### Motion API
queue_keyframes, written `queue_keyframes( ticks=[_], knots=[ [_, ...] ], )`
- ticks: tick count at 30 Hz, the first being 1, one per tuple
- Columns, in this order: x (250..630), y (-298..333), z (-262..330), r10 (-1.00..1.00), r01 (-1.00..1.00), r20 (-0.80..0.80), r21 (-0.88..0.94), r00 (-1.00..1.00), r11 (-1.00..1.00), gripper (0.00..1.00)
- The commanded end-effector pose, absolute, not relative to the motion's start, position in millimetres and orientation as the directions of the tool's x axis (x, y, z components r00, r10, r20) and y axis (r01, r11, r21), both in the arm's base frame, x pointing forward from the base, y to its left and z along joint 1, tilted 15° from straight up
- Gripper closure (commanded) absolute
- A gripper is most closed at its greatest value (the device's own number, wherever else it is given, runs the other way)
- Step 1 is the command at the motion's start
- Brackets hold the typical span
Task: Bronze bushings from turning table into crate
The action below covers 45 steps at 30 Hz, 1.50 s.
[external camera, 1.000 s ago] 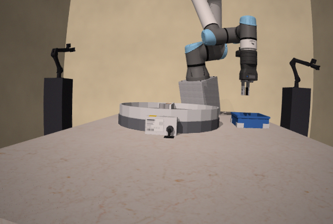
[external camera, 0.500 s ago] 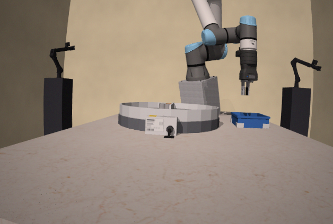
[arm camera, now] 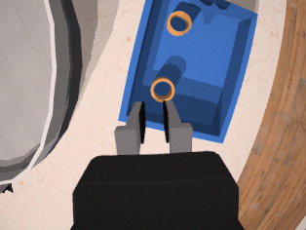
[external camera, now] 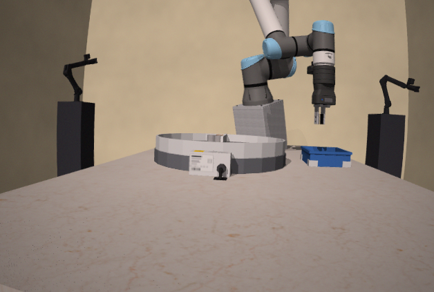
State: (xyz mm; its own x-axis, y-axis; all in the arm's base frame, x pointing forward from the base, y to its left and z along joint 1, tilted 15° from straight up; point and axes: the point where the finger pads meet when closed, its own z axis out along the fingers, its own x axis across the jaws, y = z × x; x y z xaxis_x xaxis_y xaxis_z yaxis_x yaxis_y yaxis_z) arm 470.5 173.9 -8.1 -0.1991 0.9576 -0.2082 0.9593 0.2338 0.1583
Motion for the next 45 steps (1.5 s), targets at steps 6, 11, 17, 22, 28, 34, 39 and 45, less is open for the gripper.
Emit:
queue_keyframes(
  ticks=[6, 11, 17, 22, 28, 34, 39, 45],
  knots=[
    [471, 174, -8, 0.958, 0.959, -0.208, 0.16, -0.199, 0.234, 0.58],
    [471, 174, -8, 0.958, 0.959, -0.208, 0.16, -0.199, 0.234, 0.58],
    [471, 174, -8, 0.958, 0.959, -0.208, 0.16, -0.199, 0.234, 0.58],
    [471, 174, -8, 0.958, 0.959, -0.208, 0.16, -0.199, 0.234, 0.58],
    [466, 164, -7, 0.958, 0.959, -0.208, 0.16, -0.199, 0.234, 0.6],
    [444, 124, -5, 0.958, 0.959, -0.208, 0.159, -0.199, 0.234, 0.6],
    [444, 124, -5, 0.958, 0.959, -0.208, 0.159, -0.199, 0.234, 0.6],
    [439, 115, -5, 0.958, 0.959, -0.209, 0.159, -0.198, 0.233, 0.6]
  ],
)
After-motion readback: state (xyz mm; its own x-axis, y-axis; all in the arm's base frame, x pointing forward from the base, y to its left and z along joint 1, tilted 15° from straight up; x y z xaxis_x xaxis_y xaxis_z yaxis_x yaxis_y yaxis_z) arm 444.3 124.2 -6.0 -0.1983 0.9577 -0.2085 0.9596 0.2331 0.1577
